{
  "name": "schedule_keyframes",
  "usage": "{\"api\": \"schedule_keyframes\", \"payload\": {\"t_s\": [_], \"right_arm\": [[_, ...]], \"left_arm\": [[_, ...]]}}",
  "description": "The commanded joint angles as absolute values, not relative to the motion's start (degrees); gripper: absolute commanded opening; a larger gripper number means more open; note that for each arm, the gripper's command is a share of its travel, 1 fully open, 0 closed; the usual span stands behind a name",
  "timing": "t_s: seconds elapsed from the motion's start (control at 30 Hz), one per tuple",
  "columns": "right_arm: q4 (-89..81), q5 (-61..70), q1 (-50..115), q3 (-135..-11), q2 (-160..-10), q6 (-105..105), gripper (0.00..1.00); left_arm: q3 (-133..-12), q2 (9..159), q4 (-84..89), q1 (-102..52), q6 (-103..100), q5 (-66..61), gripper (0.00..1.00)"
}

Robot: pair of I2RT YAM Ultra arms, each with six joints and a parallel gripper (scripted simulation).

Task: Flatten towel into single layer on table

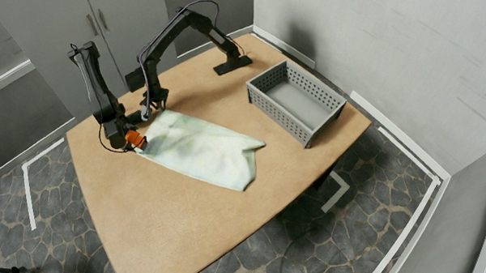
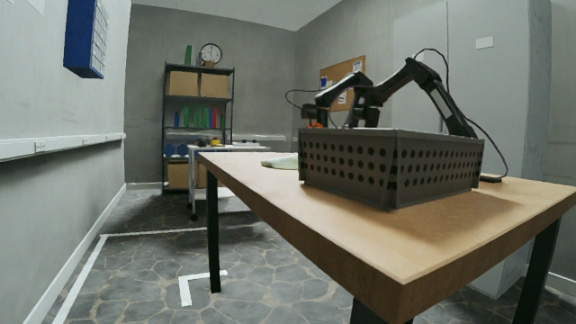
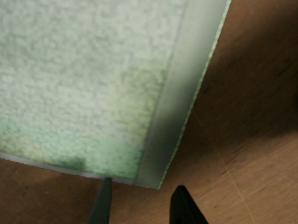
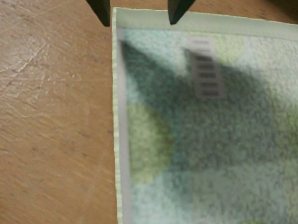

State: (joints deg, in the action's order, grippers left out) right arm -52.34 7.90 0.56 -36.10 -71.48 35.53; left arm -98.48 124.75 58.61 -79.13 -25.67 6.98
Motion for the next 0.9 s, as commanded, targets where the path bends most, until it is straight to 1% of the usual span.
{"api": "schedule_keyframes", "payload": {"t_s": [0.0, 0.13, 0.33, 0.87], "right_arm": [[-47.9, 8.6, -1.2, -32.9, -72.3, 37.3, 0.34], [-46.0, 8.6, -1.4, -31.8, -73.1, 37.5, 0.34], [-44.4, 8.6, 1.0, -31.0, -73.8, 35.5, 0.34], [-43.4, 8.4, 1.7, -30.5, -74.1, 34.9, 0.34]], "left_arm": [[-94.8, 125.9, 54.6, -80.0, -26.8, 7.8, 0.34], [-93.6, 126.2, 53.0, -78.9, -26.9, 7.8, 0.34], [-96.4, 126.8, 52.6, -78.9, -26.2, 7.8, 0.34], [-96.3, 127.3, 52.0, -79.1, -26.3, 7.6, 0.34]]}}
